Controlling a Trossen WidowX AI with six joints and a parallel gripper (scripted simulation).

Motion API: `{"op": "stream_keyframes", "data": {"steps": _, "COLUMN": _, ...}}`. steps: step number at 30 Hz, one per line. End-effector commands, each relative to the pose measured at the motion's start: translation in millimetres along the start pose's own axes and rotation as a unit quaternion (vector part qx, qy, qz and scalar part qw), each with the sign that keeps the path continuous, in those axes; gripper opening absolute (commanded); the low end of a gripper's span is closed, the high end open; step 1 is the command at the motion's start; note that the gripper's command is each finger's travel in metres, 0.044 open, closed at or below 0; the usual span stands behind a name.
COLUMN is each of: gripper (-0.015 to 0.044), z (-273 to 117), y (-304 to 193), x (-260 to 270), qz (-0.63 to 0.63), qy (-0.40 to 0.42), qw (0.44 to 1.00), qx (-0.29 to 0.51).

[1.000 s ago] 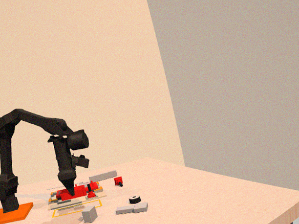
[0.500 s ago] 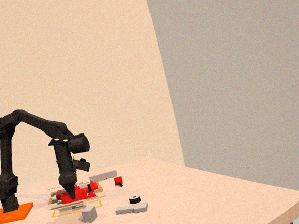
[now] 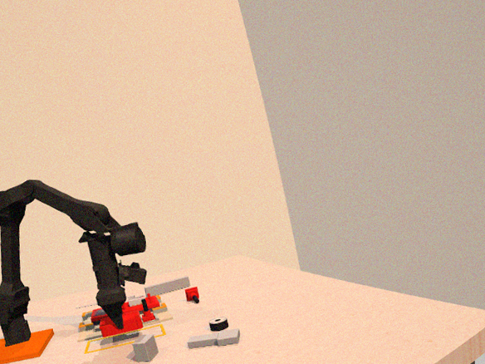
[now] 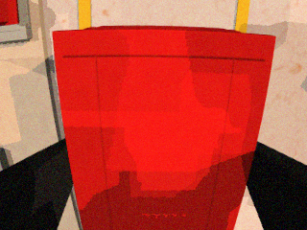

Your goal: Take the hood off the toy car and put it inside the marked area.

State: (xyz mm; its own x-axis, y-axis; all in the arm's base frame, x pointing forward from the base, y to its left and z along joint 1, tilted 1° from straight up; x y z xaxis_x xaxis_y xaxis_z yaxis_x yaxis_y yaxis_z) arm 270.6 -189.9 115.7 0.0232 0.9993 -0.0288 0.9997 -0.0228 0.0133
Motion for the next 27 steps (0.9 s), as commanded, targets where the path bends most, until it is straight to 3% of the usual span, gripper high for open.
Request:
{"op": "stream_keyframes", "data": {"steps": 1, "gripper": 0.0000, "z": 4.3, "y": -0.8, "x": 0.1, "qz": -0.002, "qy": -0.001, "qw": 1.000, "qx": 0.001}}
{"op": "stream_keyframes", "data": {"steps": 27, "gripper": 0.0000, "z": 15.1, "y": -0.8, "x": -0.1, "qz": -0.002, "qy": -0.001, "qw": 1.000, "qx": 0.001}}
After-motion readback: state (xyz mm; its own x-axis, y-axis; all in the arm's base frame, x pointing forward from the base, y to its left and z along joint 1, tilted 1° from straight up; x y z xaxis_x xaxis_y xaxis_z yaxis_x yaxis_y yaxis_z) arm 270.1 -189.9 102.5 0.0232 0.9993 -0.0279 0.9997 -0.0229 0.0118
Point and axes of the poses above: the point midway between the two fingers, 35 mm back from their tips, its own z axis out along the fingers, its own x axis across the jaws, y = z × x, the point moved 5 cm from there along -z, back along the fingers, and after that the axes turned 9 degrees about -z, right-handed, at the moved point
